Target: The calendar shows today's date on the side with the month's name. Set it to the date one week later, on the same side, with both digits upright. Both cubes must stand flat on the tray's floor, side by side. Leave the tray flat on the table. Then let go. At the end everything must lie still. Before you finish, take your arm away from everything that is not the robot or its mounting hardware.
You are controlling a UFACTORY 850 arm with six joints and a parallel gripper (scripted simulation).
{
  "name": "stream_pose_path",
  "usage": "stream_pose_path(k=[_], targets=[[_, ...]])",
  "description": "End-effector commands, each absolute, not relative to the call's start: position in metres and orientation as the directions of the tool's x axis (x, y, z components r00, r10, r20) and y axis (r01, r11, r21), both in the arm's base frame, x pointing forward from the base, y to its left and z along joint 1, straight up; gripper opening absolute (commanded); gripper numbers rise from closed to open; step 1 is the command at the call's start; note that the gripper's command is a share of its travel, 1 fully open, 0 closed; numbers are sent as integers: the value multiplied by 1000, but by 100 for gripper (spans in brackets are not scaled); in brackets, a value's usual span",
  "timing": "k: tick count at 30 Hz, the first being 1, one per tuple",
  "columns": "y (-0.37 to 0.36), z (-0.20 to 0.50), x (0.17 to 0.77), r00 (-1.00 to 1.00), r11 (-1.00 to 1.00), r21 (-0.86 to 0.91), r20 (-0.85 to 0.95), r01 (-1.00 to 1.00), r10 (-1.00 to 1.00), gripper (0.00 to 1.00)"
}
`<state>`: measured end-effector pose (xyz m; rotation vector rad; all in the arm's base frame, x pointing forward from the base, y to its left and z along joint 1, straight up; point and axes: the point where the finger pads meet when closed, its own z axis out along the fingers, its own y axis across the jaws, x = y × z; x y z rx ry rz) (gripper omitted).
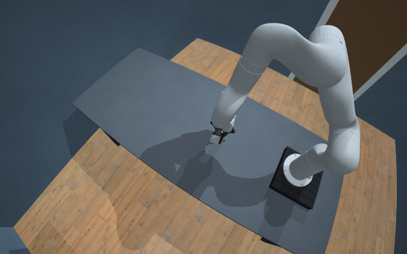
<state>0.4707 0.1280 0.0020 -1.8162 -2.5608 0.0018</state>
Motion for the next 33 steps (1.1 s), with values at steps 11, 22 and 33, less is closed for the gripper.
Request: stream_pose_path(k=[11, 22, 33], targets=[[128, 3, 472, -331, 331, -1, 1, 944, 944, 47], [128, 3, 472, -331, 331, -1, 1, 944, 944, 47], [128, 3, 472, -331, 331, -1, 1, 944, 944, 27]])
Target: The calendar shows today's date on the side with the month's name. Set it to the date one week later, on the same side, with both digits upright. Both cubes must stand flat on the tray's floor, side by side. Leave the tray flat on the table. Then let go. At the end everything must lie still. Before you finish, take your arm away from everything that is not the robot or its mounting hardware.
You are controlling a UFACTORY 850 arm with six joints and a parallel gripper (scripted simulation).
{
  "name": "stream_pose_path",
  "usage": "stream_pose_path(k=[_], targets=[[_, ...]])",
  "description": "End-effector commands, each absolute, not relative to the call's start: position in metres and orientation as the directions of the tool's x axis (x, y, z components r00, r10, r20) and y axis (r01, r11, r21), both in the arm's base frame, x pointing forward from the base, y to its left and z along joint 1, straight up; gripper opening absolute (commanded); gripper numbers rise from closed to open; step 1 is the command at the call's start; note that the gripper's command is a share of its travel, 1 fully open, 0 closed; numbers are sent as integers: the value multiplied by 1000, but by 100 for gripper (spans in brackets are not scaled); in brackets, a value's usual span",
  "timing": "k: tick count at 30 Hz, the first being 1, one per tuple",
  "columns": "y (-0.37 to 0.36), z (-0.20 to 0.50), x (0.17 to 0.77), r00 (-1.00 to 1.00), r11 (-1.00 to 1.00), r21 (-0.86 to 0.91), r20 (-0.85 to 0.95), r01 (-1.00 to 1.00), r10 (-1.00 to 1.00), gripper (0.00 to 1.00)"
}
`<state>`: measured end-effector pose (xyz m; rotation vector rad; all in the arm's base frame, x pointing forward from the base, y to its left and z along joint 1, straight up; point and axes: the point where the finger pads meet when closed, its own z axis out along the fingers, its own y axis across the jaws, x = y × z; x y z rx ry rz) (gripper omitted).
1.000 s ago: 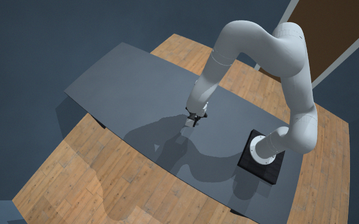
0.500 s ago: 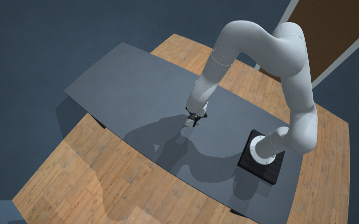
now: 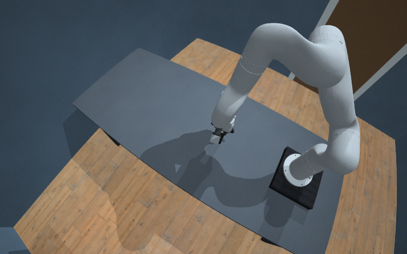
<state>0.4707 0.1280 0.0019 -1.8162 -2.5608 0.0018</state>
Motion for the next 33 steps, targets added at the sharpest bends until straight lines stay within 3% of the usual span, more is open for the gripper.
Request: stream_pose_path(k=[1, 33], targets=[[128, 3, 472, -331, 331, -1, 1, 944, 944, 27], [128, 23, 472, -331, 331, -1, 1, 944, 944, 27]])
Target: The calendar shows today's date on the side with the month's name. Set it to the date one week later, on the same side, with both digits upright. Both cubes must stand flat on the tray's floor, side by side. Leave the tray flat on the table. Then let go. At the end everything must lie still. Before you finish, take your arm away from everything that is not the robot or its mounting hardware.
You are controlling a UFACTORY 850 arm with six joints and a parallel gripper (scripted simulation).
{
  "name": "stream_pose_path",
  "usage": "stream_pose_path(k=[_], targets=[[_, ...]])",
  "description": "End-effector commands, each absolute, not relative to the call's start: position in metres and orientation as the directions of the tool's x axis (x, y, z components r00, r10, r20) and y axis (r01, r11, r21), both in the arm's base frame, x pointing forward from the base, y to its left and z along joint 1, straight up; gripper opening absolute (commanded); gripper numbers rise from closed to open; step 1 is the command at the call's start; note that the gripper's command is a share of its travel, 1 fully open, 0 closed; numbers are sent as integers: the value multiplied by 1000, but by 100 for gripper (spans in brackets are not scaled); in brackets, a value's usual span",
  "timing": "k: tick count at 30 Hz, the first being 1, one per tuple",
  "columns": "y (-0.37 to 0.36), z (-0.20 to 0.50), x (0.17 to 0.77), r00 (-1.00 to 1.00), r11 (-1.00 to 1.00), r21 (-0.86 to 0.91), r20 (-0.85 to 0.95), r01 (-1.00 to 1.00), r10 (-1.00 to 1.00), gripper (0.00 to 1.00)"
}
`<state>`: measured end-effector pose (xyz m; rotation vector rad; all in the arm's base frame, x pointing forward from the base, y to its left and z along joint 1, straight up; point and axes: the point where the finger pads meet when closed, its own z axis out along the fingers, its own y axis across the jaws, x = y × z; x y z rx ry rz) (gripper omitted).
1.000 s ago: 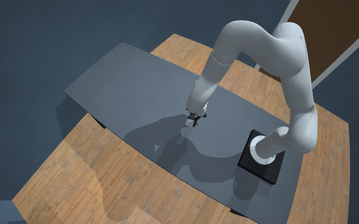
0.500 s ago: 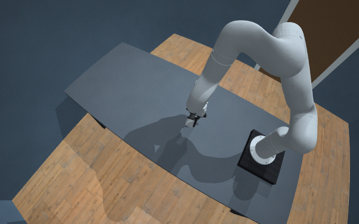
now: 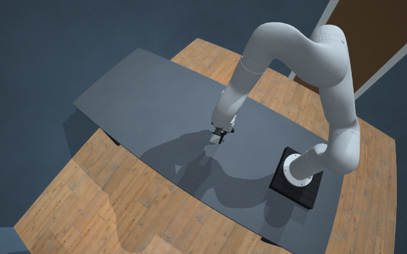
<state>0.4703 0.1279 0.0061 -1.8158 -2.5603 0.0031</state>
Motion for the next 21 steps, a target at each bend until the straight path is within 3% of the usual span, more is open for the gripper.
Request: stream_pose_path(k=[1, 13, 21], targets=[[128, 29, 472, -331, 331, -1, 1, 944, 944, 27], [128, 96, 472, -331, 331, -1, 1, 944, 944, 27], [128, 103, 472, -331, 331, -1, 1, 944, 944, 27]])
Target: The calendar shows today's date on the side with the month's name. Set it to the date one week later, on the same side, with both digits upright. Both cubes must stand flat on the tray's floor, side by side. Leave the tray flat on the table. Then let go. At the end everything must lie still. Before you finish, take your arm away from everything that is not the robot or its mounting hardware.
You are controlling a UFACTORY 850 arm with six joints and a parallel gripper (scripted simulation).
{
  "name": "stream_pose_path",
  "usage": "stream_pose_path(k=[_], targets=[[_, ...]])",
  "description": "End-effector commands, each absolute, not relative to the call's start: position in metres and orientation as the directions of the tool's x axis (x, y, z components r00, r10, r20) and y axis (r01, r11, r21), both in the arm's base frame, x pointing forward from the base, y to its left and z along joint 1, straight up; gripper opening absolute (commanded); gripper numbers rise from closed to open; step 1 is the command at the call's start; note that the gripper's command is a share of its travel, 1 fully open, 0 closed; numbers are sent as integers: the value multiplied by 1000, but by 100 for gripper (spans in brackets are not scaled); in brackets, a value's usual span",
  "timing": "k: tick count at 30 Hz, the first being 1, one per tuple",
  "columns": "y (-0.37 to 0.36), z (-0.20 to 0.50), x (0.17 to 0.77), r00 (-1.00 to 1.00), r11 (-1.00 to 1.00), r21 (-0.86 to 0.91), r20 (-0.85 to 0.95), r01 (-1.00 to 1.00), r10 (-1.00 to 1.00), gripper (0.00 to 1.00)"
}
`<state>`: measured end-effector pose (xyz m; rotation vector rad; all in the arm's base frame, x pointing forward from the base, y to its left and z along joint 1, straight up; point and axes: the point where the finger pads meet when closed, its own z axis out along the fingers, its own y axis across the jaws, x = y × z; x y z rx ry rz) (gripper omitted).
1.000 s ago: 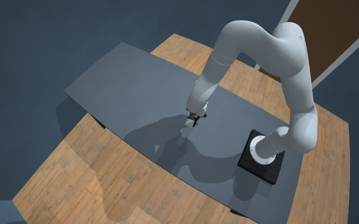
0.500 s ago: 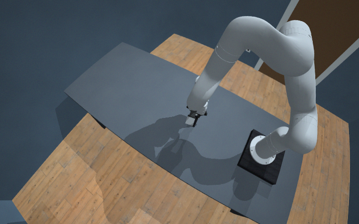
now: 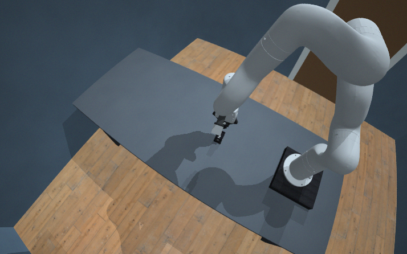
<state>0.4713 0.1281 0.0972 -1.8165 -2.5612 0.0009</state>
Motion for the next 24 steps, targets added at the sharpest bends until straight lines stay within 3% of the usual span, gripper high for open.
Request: stream_pose_path(k=[1, 9, 24], targets=[[128, 103, 472, -331, 331, -1, 1, 944, 944, 27], [127, 102, 472, -305, 305, -1, 1, 953, 953, 27], [104, 100, 482, 120, -120, -1, 1, 993, 993, 27]])
